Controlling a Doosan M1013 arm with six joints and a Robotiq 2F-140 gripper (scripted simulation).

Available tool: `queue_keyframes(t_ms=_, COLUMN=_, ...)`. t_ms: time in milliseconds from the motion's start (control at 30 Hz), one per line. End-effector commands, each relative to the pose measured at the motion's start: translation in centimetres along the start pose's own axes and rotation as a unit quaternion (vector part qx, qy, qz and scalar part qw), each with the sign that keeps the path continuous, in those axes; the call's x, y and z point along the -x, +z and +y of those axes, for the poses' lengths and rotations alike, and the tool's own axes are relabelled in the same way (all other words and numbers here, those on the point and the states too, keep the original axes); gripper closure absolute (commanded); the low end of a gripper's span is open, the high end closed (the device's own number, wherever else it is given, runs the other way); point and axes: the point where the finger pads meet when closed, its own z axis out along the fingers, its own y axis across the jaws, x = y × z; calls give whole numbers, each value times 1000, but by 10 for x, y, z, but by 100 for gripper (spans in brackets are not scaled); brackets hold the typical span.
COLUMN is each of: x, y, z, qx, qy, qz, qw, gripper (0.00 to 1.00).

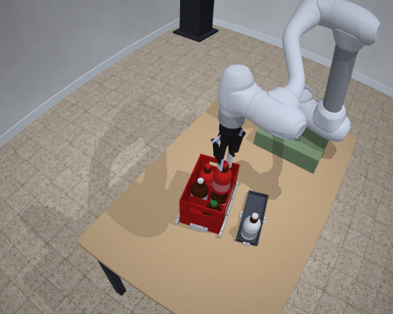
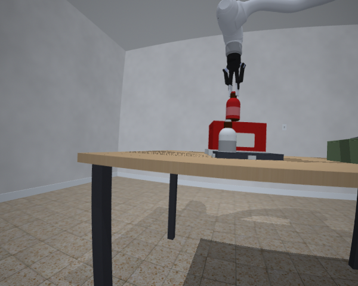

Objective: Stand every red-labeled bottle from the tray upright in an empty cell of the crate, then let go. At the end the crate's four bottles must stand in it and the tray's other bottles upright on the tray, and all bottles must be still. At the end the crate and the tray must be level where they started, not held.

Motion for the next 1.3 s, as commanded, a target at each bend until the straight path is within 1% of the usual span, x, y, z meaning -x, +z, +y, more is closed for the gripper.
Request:
queue_keyframes(t_ms=0, x=2, y=0, z=6, qx=0, qy=0, qz=0, qw=1000, gripper=100)
queue_keyframes(t_ms=367, x=7, y=0, z=30, qx=0, qy=0, qz=0, qw=1000, gripper=100)
queue_keyframes(t_ms=433, x=7, y=0, z=30, qx=0, qy=0, qz=0, qw=1000, gripper=100)
queue_keyframes(t_ms=933, x=14, y=0, z=59, qx=0, qy=0, qz=0, qw=1000, gripper=100)
queue_keyframes(t_ms=1267, x=17, y=0, z=71, qx=0, qy=0, qz=0, qw=1000, gripper=100)
